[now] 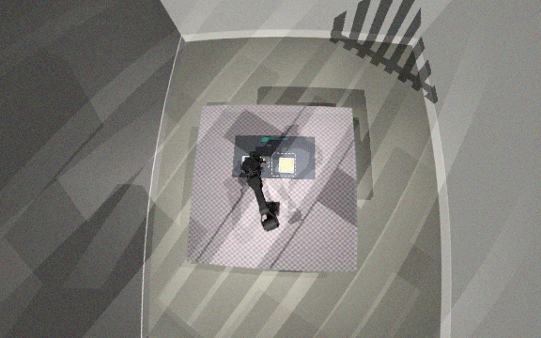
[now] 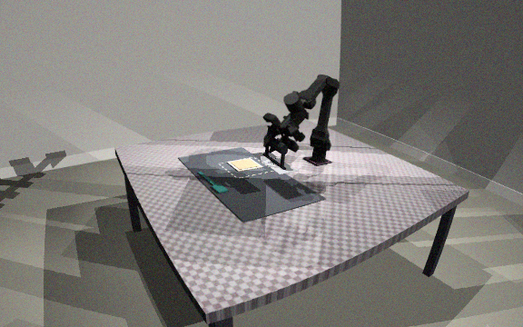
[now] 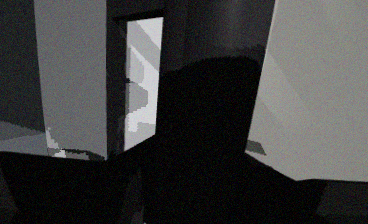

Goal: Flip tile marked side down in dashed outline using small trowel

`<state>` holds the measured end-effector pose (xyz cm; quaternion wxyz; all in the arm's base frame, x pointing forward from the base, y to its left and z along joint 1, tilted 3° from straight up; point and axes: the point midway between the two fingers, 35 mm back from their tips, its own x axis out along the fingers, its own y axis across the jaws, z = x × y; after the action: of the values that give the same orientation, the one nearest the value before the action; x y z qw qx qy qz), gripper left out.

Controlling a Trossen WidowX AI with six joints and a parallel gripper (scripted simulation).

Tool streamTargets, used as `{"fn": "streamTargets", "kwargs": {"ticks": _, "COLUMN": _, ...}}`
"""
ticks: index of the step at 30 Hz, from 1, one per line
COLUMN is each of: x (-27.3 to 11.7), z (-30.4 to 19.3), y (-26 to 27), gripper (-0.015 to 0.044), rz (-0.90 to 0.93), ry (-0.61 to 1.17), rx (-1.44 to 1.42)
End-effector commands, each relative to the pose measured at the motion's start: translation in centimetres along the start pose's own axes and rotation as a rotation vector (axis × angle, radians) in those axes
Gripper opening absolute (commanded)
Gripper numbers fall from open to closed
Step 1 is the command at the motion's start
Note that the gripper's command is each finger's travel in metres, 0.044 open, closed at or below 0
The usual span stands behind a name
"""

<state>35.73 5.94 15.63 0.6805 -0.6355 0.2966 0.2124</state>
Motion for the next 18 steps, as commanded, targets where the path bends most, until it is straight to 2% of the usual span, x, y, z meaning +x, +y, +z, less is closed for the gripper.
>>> {"fn": "streamTargets", "kwargs": {"ticks": 1, "x": -0.1, "z": 0.0, "y": -0.5, "gripper": 0.0000, "rz": -0.014, "ry": 0.000, "rx": 0.009}}
{"fn": "streamTargets", "kwargs": {"ticks": 13, "x": -0.1, "z": 0.0, "y": -0.5, "gripper": 0.0000, "rz": -0.013, "ry": 0.001, "rx": 0.008}}
{"fn": "streamTargets", "kwargs": {"ticks": 18, "x": 1.0, "z": -1.9, "y": -1.0, "gripper": 0.0000, "rz": 0.013, "ry": 0.011, "rx": 0.002}}
